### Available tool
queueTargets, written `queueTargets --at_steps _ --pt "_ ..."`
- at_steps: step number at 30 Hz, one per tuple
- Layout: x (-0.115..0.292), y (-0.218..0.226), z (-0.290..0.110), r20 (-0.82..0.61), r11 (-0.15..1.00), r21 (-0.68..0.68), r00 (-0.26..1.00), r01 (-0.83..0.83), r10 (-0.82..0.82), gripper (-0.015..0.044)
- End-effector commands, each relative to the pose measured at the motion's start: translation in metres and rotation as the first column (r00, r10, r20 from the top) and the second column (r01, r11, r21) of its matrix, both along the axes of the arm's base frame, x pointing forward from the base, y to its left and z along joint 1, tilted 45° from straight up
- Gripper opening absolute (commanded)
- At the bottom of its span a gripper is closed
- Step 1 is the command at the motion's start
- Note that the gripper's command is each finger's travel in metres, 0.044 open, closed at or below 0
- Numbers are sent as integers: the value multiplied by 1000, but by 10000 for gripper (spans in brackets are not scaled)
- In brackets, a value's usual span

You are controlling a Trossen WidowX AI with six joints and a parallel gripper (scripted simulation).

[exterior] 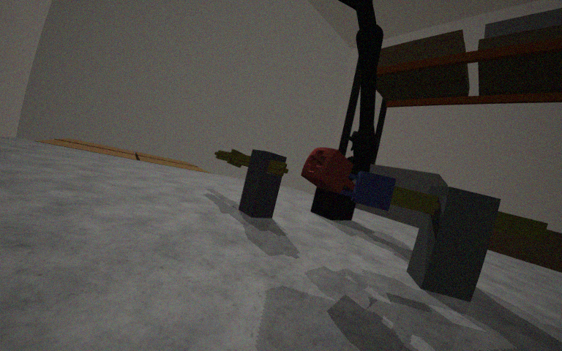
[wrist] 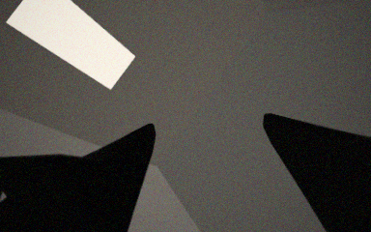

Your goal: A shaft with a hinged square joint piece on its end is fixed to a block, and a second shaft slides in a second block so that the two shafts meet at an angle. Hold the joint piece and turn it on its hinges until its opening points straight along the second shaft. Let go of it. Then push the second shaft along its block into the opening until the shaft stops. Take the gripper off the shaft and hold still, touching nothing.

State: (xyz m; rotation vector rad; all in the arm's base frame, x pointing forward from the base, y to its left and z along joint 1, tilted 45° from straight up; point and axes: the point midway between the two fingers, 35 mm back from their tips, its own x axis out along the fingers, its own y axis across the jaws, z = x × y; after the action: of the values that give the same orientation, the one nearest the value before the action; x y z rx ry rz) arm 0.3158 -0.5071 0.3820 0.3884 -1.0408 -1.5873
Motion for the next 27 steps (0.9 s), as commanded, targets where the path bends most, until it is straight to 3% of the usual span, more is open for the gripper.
queueTargets --at_steps 1,18,27 --pt "0 0 0 0 1000 0 1000 0 0 426" --pt "90 27 -20 -340 947 190 888 -258 310 440" --pt "121 48 -35 -428 893 291 788 -344 443 440"
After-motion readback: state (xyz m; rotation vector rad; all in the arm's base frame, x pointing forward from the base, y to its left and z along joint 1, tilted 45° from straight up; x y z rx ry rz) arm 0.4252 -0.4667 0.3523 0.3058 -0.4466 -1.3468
